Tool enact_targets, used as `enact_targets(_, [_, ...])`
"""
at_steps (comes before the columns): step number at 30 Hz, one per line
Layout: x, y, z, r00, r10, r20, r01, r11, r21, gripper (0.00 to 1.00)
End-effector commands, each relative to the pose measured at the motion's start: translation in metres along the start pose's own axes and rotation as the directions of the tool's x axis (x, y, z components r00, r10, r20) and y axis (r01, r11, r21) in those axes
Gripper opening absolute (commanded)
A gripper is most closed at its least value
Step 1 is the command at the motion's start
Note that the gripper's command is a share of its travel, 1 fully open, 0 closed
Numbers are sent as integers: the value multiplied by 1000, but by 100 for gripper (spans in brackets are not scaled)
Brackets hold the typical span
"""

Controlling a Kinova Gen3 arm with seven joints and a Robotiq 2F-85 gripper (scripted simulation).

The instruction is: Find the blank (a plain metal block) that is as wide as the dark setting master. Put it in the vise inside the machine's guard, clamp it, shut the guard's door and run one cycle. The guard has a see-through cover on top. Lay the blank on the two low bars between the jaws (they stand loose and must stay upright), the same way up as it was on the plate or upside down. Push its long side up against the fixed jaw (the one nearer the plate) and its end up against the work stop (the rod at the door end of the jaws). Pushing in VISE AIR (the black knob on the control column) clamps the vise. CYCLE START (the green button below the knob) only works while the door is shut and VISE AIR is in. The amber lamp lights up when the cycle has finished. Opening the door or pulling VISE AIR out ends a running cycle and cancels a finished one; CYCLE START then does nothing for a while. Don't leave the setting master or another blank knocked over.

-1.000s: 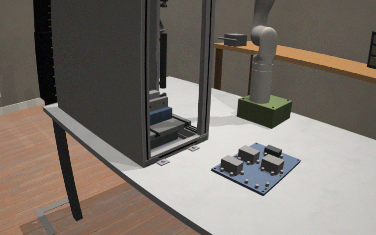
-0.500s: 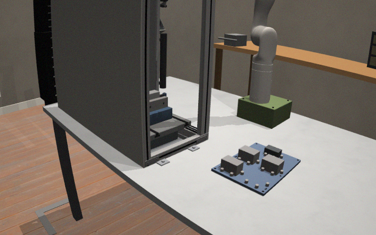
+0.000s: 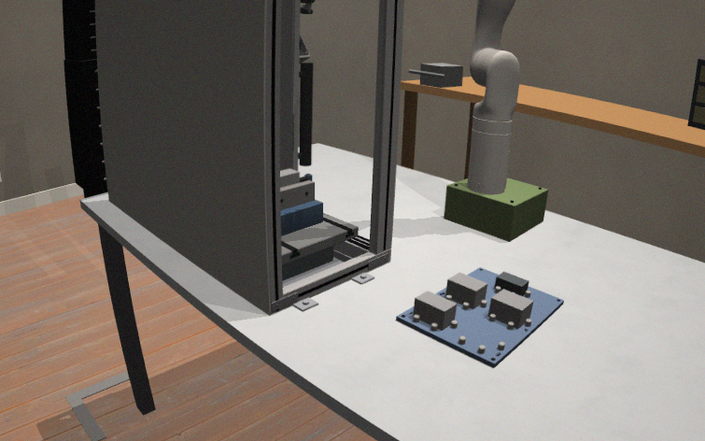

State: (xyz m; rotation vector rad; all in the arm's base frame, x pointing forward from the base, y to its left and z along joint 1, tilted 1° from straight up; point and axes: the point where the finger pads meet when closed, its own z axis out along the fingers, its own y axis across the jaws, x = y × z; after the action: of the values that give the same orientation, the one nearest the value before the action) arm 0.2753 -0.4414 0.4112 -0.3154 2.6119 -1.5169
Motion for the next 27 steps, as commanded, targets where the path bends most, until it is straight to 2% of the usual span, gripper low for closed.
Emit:
enact_targets(1, [1, -4, 2, 1000, 8, -1, -8, 1000, 7, 10])
enact_targets(3, [1, -4, 2, 1000, 8, -1, -8, 1000, 7, 10])
enact_targets(8, [0, -2, -30, 1000, 8, -1, -8, 1000, 7, 10])
enact_targets(20, [0, -2, -30, 1000, 8, -1, -8, 1000, 7, 10])
enact_targets(25, [1, -4, -58, 1000, 8, -1, -8, 1000, 7, 10])
enact_targets(27, [1, -4, -58, 1000, 8, -1, -8, 1000, 7, 10])
